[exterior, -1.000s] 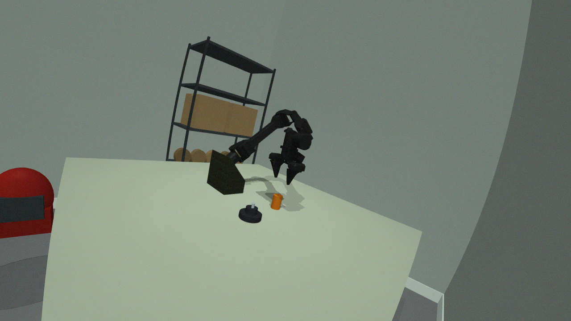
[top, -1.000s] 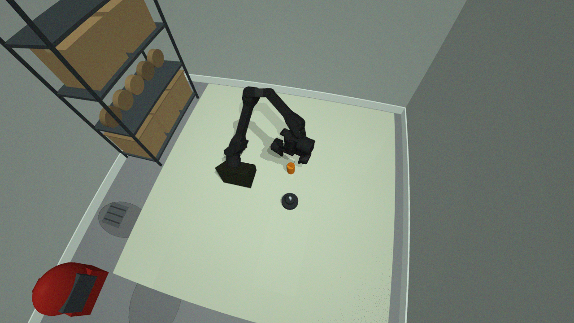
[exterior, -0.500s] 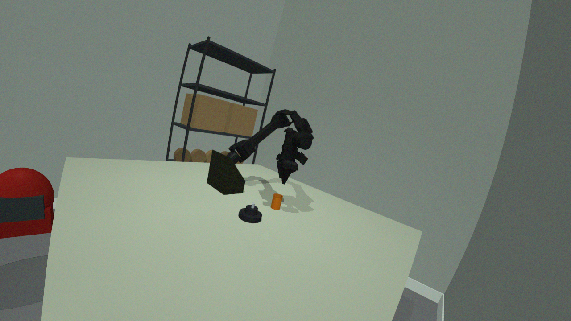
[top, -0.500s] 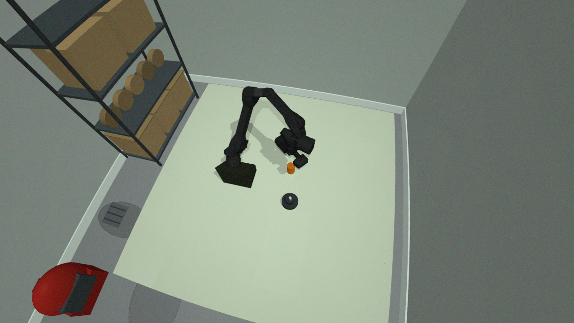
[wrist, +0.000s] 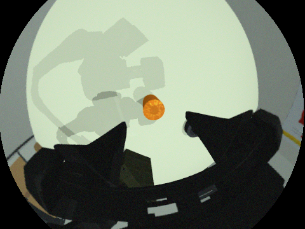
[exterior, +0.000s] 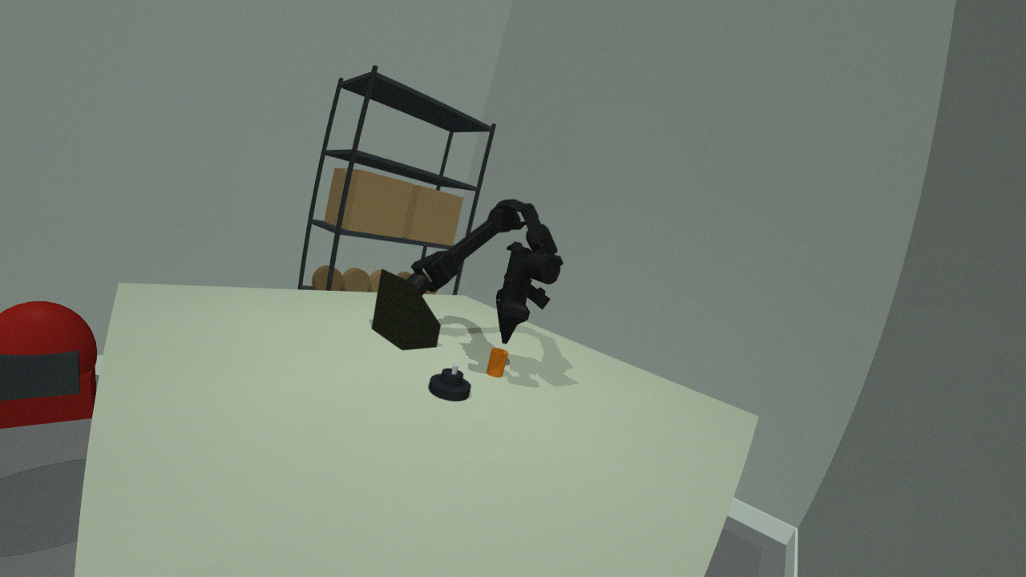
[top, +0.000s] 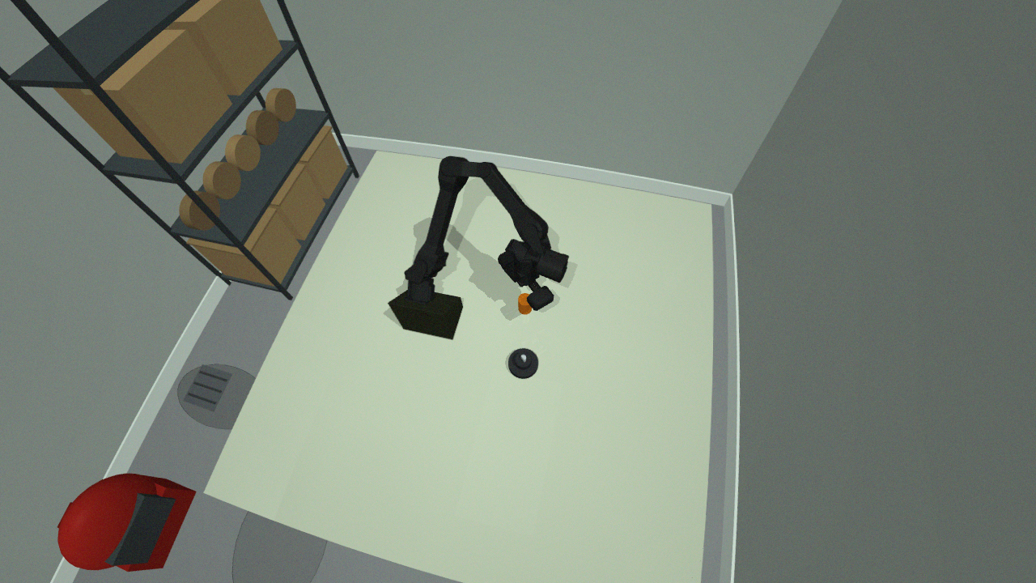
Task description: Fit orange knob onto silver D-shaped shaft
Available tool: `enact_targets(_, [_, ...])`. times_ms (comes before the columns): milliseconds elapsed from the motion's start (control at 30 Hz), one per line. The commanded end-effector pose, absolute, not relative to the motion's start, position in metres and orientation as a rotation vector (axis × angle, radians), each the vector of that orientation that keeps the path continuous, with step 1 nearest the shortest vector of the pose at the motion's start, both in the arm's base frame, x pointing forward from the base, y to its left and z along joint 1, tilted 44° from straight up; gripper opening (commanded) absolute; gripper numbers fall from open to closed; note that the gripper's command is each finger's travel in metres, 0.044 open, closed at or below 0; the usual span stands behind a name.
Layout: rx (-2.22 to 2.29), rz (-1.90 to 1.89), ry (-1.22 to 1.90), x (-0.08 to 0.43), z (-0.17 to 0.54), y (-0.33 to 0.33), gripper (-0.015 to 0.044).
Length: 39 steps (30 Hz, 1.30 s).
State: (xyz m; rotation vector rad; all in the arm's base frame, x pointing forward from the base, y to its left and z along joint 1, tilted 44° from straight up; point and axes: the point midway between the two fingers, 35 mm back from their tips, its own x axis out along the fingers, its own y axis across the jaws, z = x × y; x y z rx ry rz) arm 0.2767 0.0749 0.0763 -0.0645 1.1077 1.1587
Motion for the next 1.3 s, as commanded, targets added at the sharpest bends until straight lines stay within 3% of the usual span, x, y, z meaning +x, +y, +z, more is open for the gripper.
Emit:
enact_targets(0, [-0.056, 1.156, 1.107, 0.276, 0.067, 0.085, 0.0440])
enact_targets(1267, [-0.056, 1.156, 1.107, 0.276, 0.025, 0.124, 0.0440])
